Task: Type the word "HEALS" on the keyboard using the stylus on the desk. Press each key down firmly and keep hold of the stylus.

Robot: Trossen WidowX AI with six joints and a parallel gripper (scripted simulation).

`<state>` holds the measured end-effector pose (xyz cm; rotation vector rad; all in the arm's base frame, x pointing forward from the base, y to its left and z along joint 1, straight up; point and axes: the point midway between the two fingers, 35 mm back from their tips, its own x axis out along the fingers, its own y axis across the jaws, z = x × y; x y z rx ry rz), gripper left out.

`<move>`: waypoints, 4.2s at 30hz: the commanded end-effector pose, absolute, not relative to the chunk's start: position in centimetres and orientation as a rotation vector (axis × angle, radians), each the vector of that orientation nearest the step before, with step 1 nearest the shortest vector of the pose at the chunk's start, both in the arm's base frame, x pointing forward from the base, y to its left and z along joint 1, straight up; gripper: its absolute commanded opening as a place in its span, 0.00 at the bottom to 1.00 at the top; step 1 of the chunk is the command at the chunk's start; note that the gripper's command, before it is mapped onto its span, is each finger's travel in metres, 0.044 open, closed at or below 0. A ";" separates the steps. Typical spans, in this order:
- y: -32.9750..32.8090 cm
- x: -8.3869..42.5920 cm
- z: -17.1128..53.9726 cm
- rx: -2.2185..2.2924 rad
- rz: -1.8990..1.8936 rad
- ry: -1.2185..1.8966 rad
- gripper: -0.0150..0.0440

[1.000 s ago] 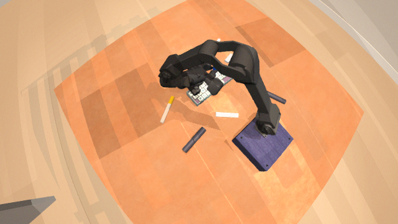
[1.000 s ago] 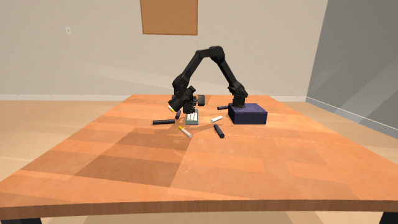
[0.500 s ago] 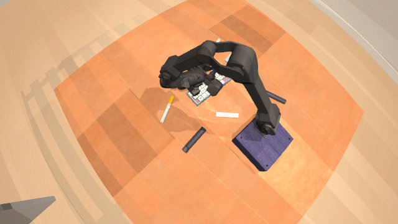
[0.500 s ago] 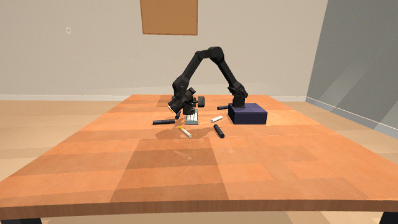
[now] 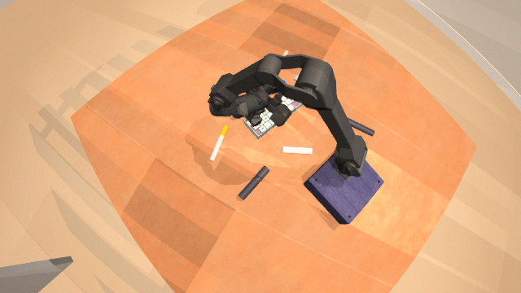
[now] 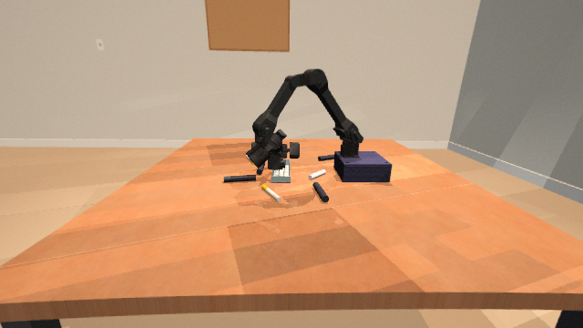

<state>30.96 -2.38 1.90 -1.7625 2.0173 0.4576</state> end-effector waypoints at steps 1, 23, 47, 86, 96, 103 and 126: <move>-2.4 31.0 1.9 -1.764 0.452 2.016 0.39; -2.0 30.7 5.5 -1.824 0.485 1.965 0.36; 1.5 29.9 7.2 -2.294 0.594 1.539 0.25; 1.6 29.9 3.8 -2.294 0.594 1.540 0.25; 1.6 29.9 3.7 -2.294 0.594 1.540 0.39; 1.6 29.8 3.5 -2.294 0.594 1.540 0.39; 1.6 29.8 2.4 -2.294 0.594 1.540 0.39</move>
